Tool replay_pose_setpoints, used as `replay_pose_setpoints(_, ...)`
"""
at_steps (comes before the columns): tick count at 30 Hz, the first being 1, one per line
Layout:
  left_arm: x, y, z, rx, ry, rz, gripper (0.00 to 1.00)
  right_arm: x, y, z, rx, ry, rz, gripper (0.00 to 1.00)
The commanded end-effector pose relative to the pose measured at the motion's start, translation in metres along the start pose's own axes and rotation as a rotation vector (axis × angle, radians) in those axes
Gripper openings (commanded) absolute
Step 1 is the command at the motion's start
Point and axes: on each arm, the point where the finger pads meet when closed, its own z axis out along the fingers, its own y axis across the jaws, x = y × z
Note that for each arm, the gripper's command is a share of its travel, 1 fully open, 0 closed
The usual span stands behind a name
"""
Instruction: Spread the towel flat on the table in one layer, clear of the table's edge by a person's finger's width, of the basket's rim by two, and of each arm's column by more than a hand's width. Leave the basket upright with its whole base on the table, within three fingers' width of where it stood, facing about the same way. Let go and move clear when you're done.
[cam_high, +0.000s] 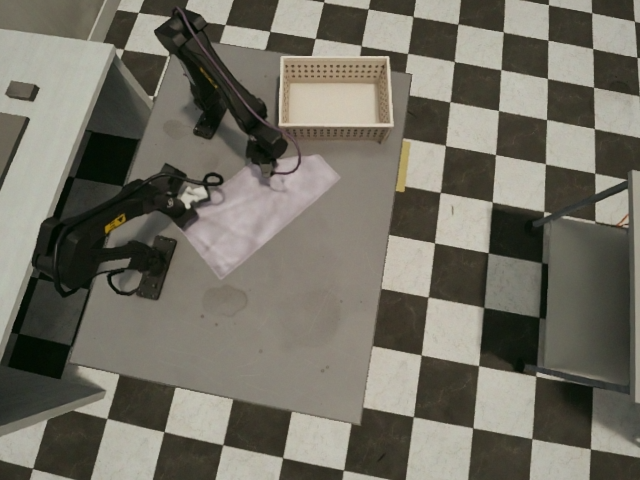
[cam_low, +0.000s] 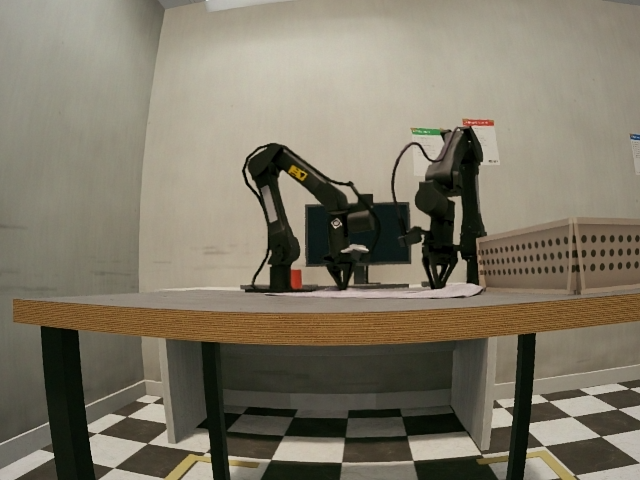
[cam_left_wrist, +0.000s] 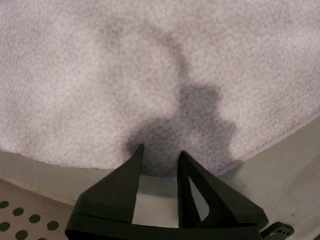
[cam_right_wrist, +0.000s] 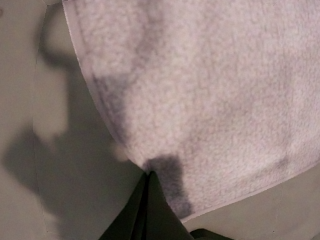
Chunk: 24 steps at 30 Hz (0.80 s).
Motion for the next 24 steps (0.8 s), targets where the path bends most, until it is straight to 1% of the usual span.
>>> replay_pose_setpoints(1,0.0037,-0.0041,0.0112,0.009,0.014,-0.002,0.34,0.0013,-0.0013,0.009,0.0,0.008,0.017,0.0)
replay_pose_setpoints(11,0.0004,-0.0056,0.0126,0.011,0.013,0.001,0.34,0.0013,-0.0013,0.009,0.0,0.008,0.017,0.0)
replay_pose_setpoints(12,0.0068,-0.0014,0.0158,0.014,0.007,-0.004,0.34,0.0013,-0.0013,0.009,0.0,0.008,0.017,0.0)
replay_pose_setpoints(20,0.0087,0.0002,0.0158,0.004,0.019,-0.005,0.34,0.0013,-0.0013,0.009,0.0,0.008,0.017,0.0)
replay_pose_setpoints(21,0.0087,0.0002,0.0158,0.004,0.019,-0.005,0.27,0.0013,-0.0013,0.009,0.0,0.008,0.017,0.0)
replay_pose_setpoints(23,0.0087,0.0002,0.0158,0.004,0.019,-0.005,0.27,0.0013,-0.0013,0.009,0.0,0.008,0.017,0.0)
replay_pose_setpoints(24,0.0088,0.0025,0.0169,0.004,0.019,-0.004,0.19,0.0013,-0.0013,0.009,0.0,0.008,0.017,0.0)
